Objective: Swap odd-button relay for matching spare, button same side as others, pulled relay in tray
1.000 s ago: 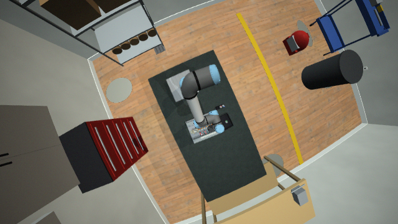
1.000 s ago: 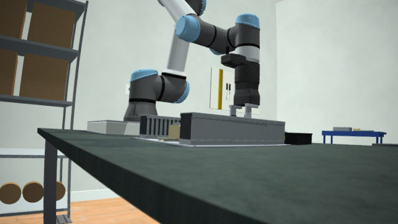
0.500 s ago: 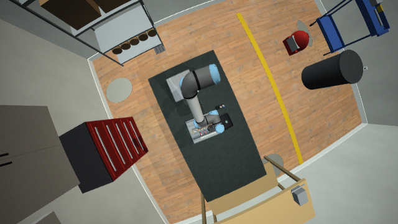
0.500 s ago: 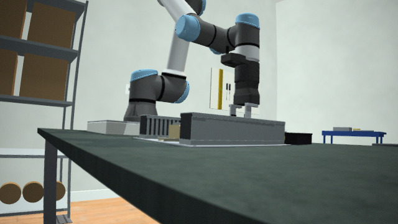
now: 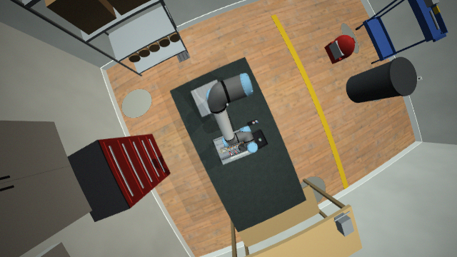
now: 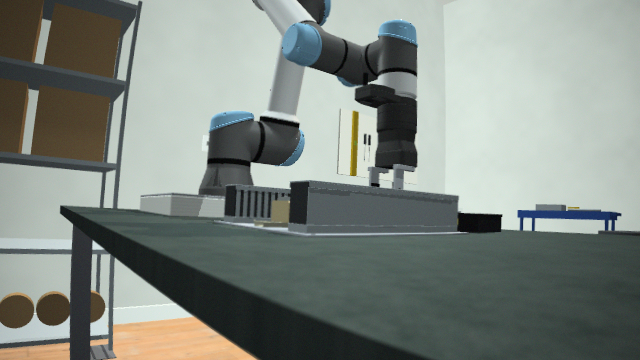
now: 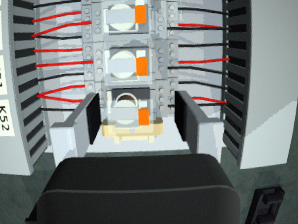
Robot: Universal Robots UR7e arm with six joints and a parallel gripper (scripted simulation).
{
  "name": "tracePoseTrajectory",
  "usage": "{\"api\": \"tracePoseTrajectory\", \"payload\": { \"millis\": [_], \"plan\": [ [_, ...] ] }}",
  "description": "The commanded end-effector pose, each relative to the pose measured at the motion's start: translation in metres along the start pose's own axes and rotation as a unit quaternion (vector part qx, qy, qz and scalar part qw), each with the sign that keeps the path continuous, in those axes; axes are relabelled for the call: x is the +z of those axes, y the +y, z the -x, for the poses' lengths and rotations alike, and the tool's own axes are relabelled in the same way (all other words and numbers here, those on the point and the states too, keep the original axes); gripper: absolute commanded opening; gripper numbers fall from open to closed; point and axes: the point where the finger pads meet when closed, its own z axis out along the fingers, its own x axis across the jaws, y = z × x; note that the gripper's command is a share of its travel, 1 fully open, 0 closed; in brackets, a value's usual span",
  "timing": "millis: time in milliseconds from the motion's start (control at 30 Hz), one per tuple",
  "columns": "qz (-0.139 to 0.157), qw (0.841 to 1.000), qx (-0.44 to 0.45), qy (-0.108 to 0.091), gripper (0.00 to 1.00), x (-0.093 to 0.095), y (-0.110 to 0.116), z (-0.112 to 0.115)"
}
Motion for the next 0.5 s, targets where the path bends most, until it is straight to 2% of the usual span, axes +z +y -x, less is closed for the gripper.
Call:
{"api": "tracePoseTrajectory", "payload": {
  "millis": [0, 467],
  "plan": [
    [0.0, 1.0, 0.0, -0.002, 1.0, -0.0033, 0.0, 0.0017],
    [0.0, 1.0, 0.0, -0.002, 1.0, -0.0055, 0.0, 0.001]
  ]
}}
